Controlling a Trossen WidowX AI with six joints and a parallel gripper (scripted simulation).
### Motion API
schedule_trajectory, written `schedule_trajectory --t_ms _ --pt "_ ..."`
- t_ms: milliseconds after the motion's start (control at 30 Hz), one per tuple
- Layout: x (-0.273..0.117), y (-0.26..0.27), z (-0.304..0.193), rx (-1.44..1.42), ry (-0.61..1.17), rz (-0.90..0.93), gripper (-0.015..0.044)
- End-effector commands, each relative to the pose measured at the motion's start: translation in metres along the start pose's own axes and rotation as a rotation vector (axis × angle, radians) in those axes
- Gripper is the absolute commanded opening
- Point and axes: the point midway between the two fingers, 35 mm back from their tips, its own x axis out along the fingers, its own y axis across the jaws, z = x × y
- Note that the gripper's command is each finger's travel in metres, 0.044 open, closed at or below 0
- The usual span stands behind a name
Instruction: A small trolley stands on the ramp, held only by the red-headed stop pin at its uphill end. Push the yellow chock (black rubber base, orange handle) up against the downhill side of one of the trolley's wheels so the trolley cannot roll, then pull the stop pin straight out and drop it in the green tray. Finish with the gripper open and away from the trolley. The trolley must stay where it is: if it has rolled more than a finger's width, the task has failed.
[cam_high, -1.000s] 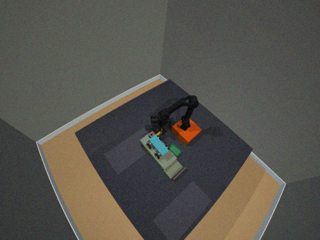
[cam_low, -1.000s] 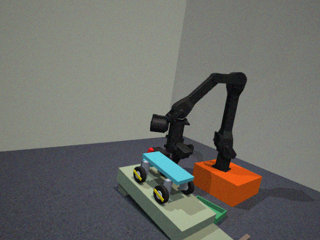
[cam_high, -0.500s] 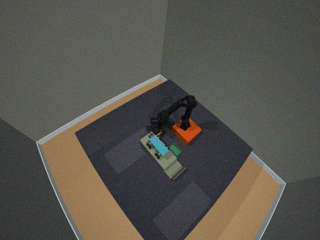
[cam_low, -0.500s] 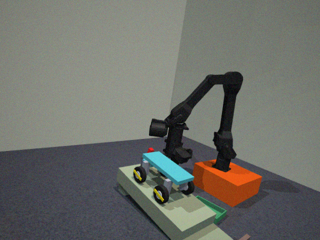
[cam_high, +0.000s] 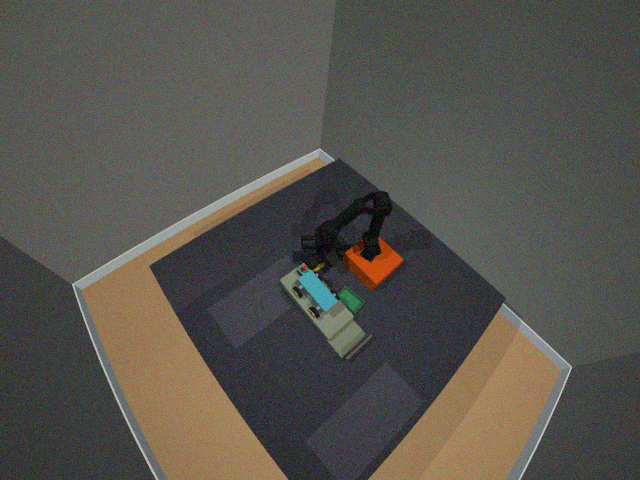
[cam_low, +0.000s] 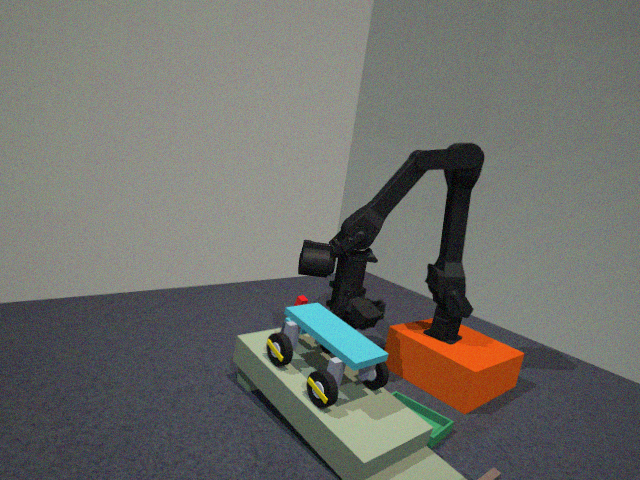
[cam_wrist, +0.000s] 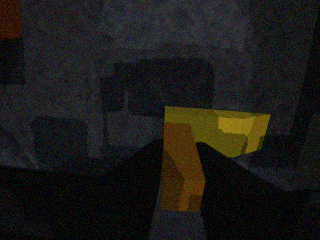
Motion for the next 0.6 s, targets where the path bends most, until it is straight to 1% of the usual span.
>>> schedule_trajectory --t_ms 0,133,567 --pt "0.0 0.0 0.0 0.0 0.001 -0.001 0.0032" --pt "-0.001 0.0 0.0 0.0 0.001 -0.001 0.0" --pt "-0.039 0.007 0.003 -0.006 -0.008 0.003 0.0"
